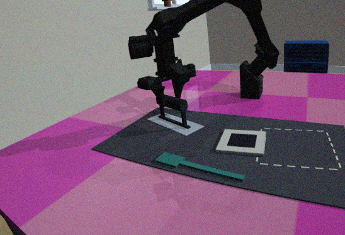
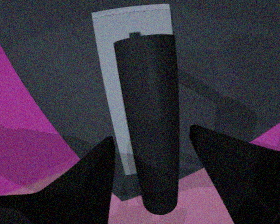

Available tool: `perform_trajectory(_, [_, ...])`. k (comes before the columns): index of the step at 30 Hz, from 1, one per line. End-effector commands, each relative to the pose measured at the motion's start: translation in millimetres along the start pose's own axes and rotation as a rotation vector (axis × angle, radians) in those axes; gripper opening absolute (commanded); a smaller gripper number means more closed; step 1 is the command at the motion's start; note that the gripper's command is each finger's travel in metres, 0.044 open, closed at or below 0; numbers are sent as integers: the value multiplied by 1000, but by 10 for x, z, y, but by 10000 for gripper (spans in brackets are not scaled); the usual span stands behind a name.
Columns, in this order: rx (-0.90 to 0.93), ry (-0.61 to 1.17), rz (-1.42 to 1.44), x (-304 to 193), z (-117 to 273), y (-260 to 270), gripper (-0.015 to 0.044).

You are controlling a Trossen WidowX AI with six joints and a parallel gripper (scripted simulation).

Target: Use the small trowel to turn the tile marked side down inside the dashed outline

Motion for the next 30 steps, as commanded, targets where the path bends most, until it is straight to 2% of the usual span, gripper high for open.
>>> perform_trajectory(1, [2,-4,-7,-2,15,3,270])
perform_trajectory(6, [3,-4,-21,-1,446,34,270])
perform_trajectory(11, [3,-4,-21,-1,446,34,270])
perform_trajectory(12, [-10,-10,-30,-31,473,31,296])
perform_trajectory(17, [-16,-8,-54,-37,548,32,300])
perform_trajectory(30, [-133,4,-427,-117,437,32,300])
Point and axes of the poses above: the point midway between the two fingers, 35 mm back from their tips, its own z axis back along the fingers, its own y axis across the jaws, x = y × z, the point moved 6 cm from there along z, back along the fingers, and after that the axes turned 1 degree about -z, right-handed, at the moved point
